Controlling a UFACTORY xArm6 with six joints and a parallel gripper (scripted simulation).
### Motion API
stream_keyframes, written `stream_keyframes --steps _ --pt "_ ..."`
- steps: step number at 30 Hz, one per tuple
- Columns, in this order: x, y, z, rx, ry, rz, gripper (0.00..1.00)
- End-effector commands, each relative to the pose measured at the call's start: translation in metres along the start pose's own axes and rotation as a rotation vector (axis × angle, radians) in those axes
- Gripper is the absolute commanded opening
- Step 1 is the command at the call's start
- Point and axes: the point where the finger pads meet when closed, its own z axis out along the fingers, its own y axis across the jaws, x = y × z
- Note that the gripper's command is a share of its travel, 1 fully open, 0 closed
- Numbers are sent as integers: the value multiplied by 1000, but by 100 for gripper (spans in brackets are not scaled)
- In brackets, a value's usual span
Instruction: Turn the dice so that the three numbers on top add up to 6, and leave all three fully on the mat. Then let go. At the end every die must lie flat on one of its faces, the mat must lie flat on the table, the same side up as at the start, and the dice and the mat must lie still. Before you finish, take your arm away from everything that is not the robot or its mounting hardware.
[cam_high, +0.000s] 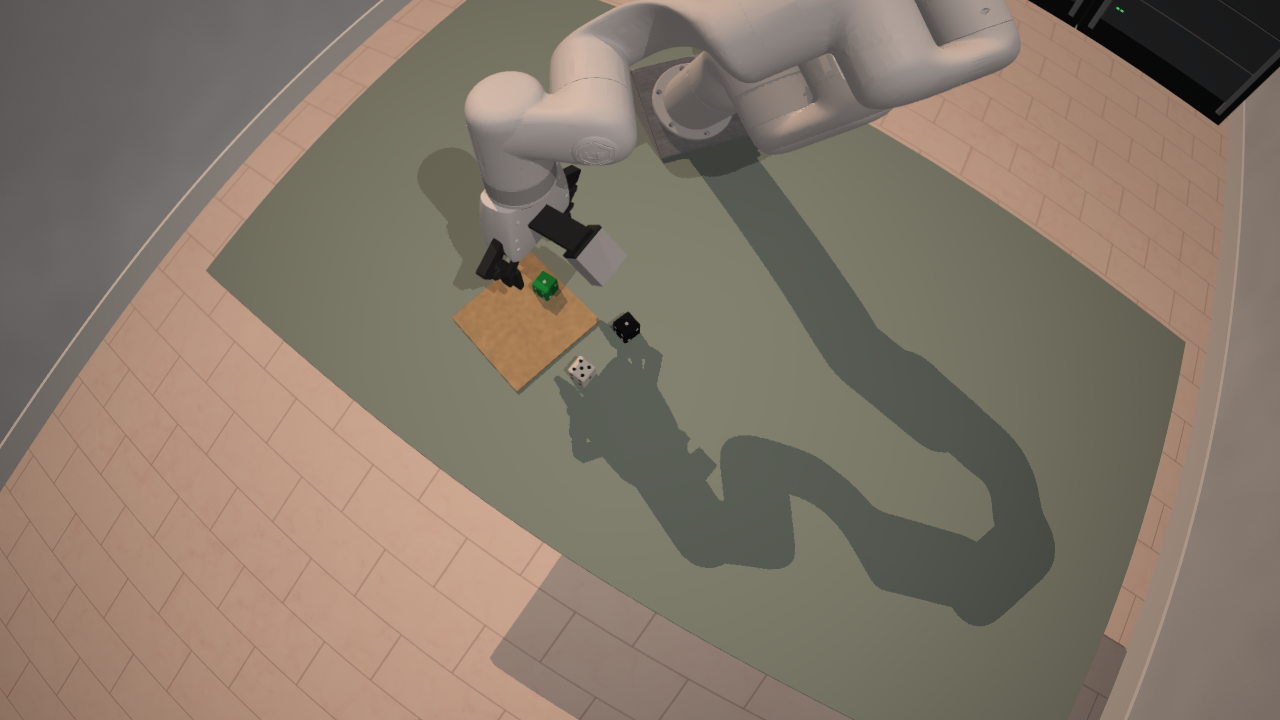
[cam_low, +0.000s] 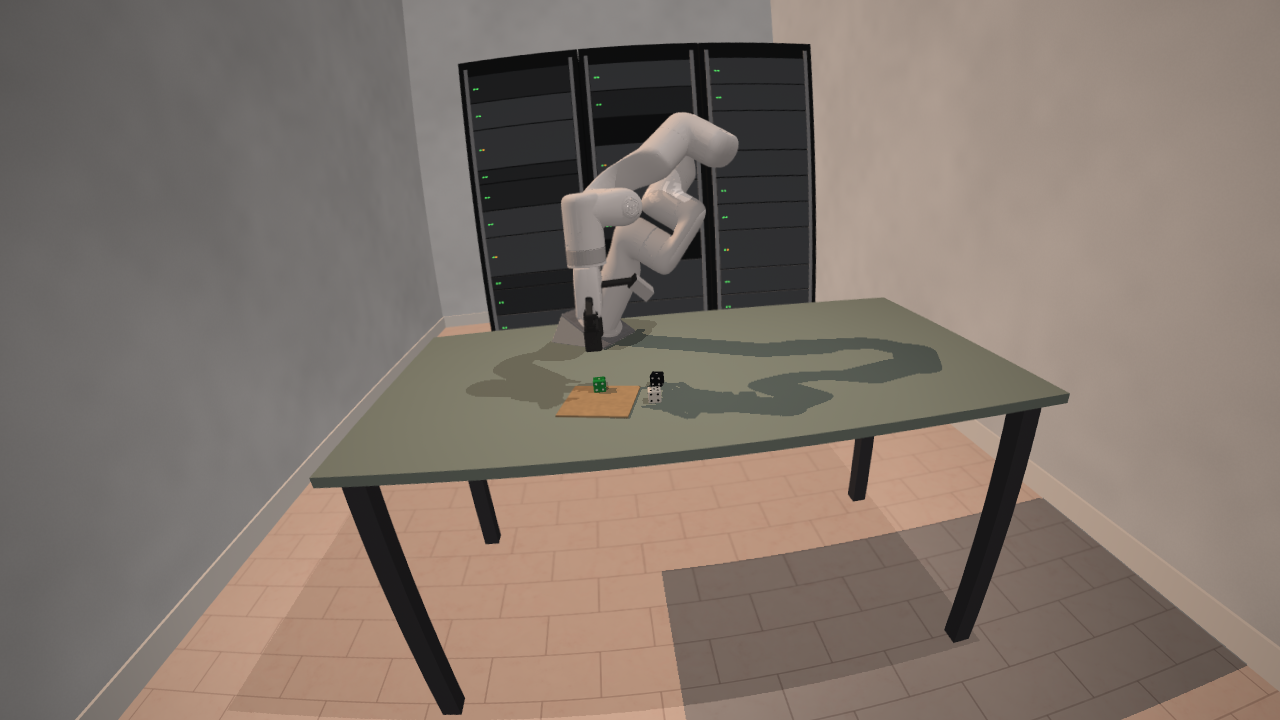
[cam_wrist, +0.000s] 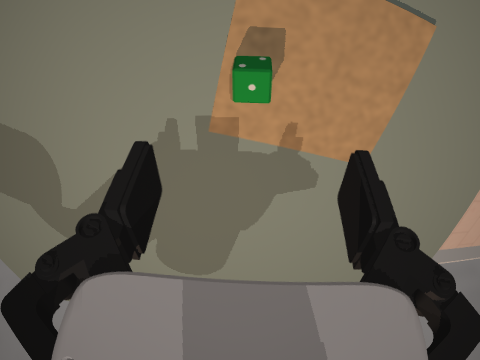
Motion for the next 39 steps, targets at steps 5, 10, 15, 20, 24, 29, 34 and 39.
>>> stream_keyframes --steps 5,10,15,20,24,29,34,39 --pt "7 8 0 -1 -4 139 100" --pt "17 16 1 0 -7 312 100" --pt "24 22 2 1 -8 435 100" --pt "32 27 3 0 -9 560 100" --pt "40 33 4 0 -10 687 100" --pt "49 39 6 -1 -10 828 100" --pt "57 44 7 -2 -10 948 100" --pt "68 50 8 -3 -9 1091 100"
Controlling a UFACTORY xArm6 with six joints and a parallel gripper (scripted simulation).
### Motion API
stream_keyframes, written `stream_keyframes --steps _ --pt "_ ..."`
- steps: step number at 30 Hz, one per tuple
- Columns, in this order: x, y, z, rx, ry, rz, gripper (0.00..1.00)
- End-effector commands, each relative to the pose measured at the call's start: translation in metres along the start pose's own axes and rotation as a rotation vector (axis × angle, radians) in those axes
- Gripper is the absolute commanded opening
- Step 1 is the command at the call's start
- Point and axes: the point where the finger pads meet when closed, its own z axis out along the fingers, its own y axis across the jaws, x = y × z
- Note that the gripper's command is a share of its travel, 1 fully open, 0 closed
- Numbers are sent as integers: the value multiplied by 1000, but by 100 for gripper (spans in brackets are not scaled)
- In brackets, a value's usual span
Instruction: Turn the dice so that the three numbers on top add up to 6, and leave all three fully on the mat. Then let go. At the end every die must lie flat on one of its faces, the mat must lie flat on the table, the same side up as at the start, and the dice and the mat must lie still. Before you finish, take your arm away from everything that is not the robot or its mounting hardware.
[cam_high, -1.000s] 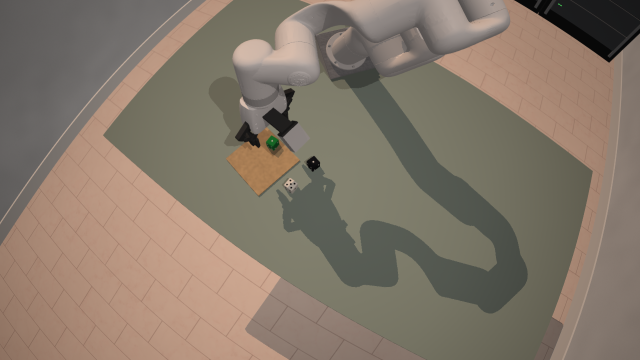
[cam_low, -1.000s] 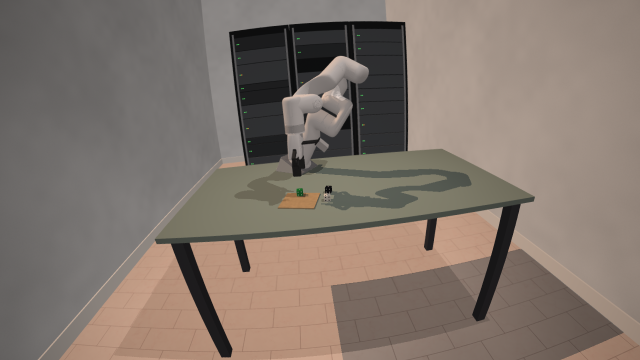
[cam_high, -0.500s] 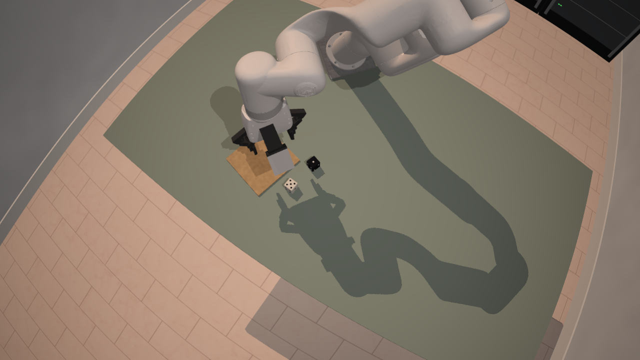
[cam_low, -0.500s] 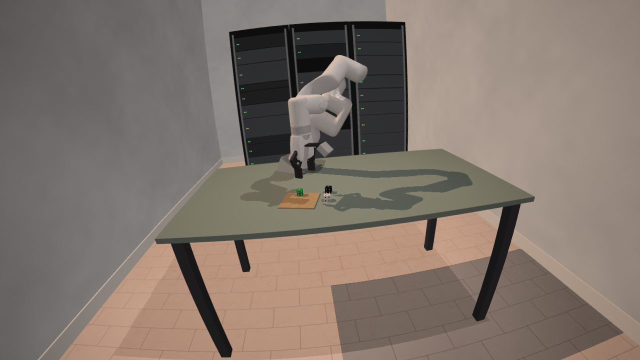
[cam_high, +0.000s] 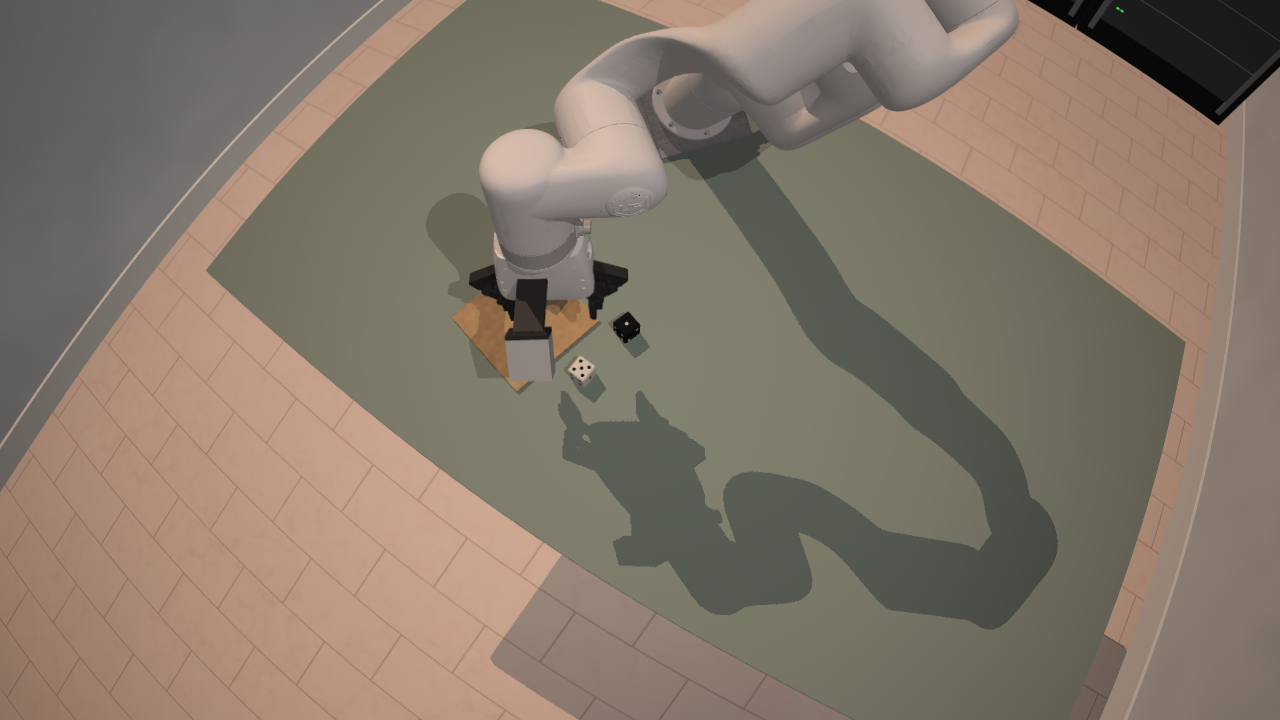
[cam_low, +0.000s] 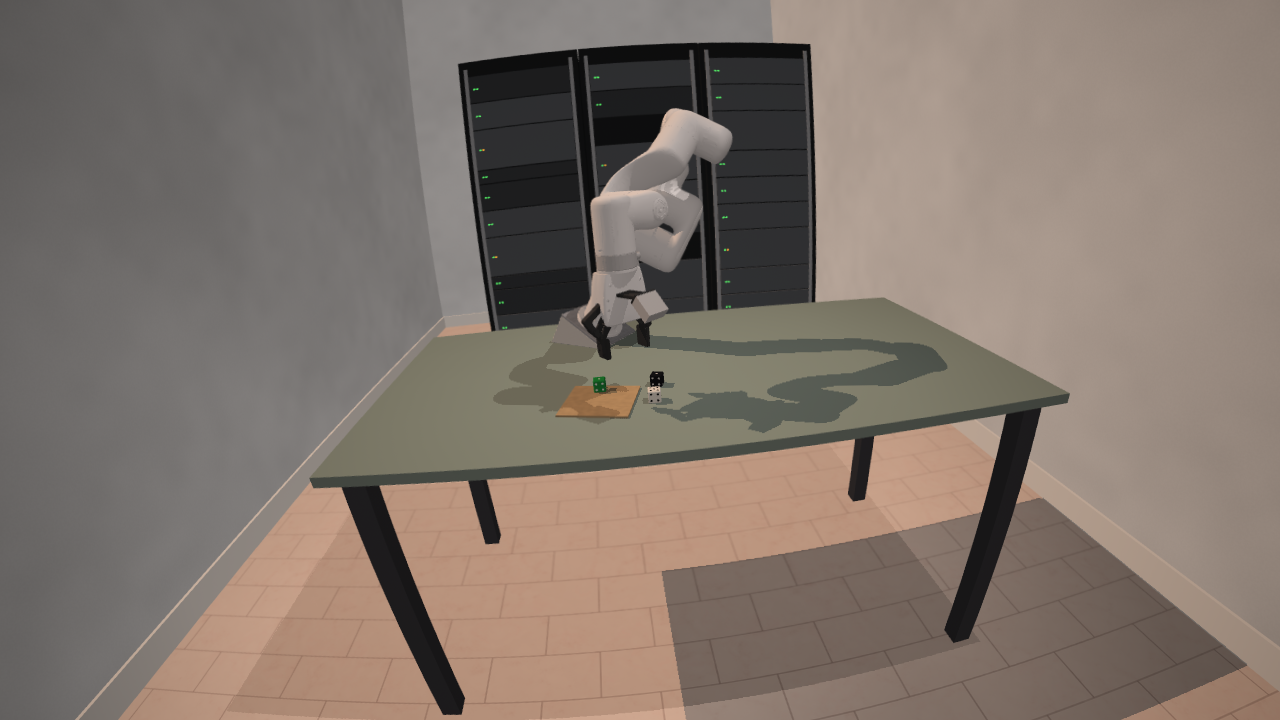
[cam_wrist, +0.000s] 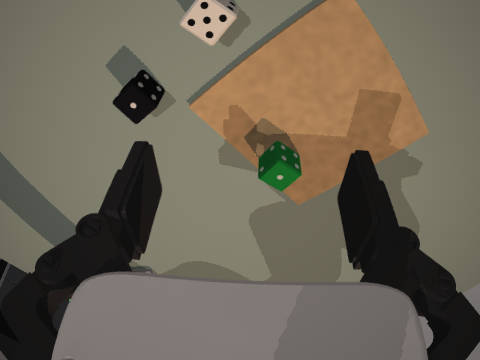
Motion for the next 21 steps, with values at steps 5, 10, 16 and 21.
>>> stream_keyframes --steps 5,10,16,21 --pt "22 -9 2 -12 -10 290 100" --pt "31 -15 3 -11 -7 415 100" --pt "42 -21 4 -10 -4 563 100" --pt "48 -25 5 -9 -2 647 100"
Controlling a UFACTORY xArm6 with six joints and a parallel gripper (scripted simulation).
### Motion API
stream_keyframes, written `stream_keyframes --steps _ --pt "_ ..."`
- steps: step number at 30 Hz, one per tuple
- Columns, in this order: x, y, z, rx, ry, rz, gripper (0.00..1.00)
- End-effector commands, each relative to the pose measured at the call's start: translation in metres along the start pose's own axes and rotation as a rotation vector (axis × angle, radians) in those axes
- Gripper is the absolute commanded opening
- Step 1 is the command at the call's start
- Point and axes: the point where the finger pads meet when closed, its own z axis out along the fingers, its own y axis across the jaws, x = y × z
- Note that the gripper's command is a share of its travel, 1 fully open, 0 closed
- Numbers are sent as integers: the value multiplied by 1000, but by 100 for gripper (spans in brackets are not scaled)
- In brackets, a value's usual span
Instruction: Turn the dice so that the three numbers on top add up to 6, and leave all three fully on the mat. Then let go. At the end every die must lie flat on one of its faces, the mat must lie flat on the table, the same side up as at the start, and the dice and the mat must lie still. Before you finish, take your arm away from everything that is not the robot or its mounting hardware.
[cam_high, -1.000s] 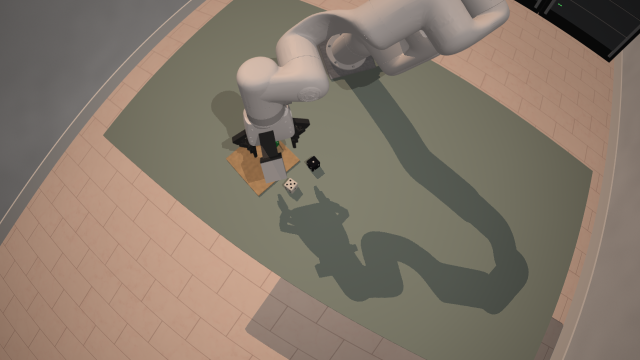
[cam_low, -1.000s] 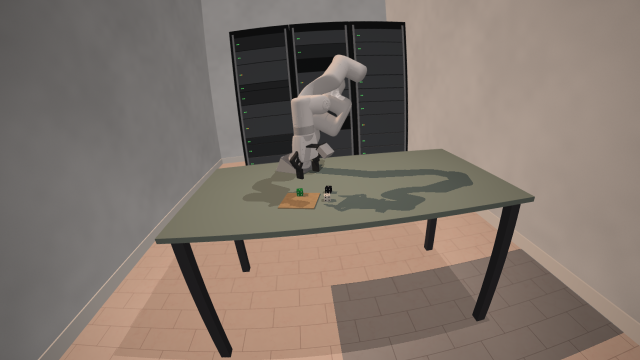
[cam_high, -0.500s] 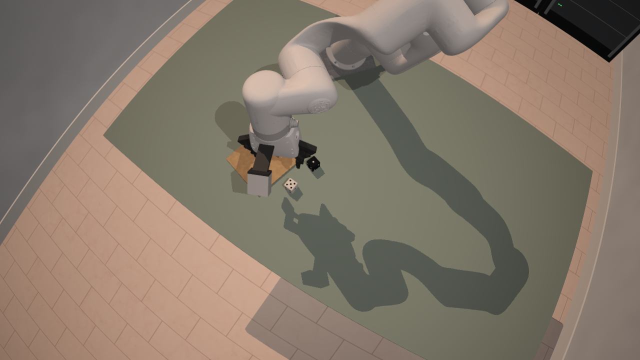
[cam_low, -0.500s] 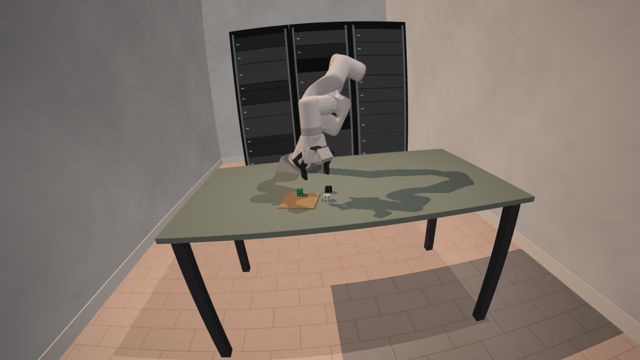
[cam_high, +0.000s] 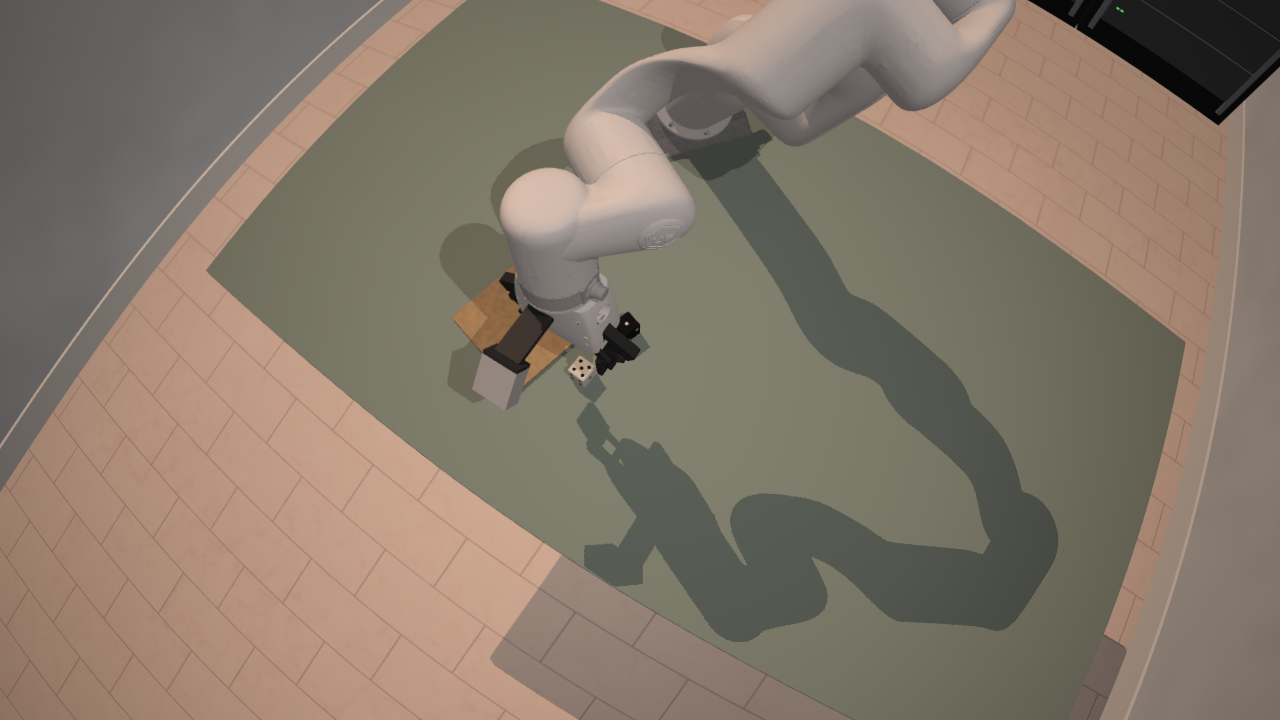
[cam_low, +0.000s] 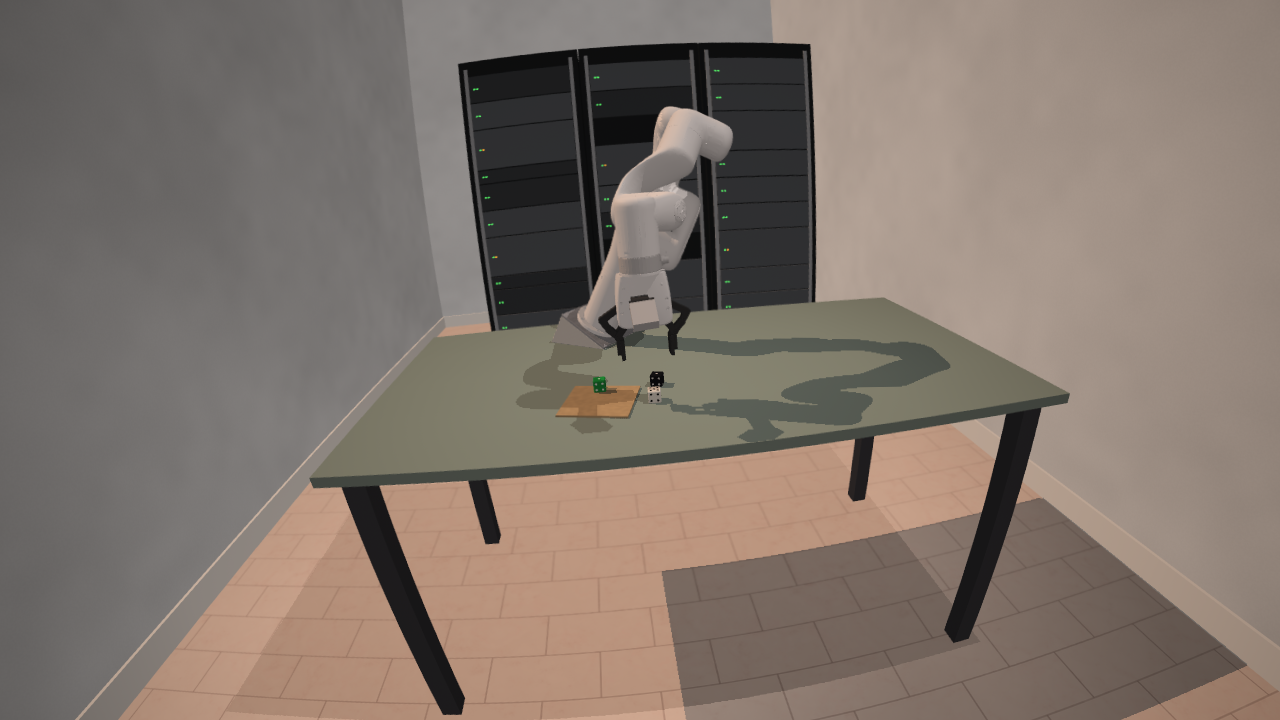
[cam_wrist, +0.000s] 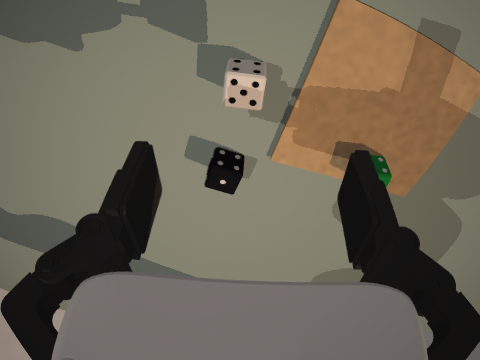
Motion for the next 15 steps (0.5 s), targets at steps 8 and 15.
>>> stream_keyframes --steps 8,15 --pt "4 -7 0 -14 -1 91 42" --pt "4 -7 0 -14 -1 91 42"
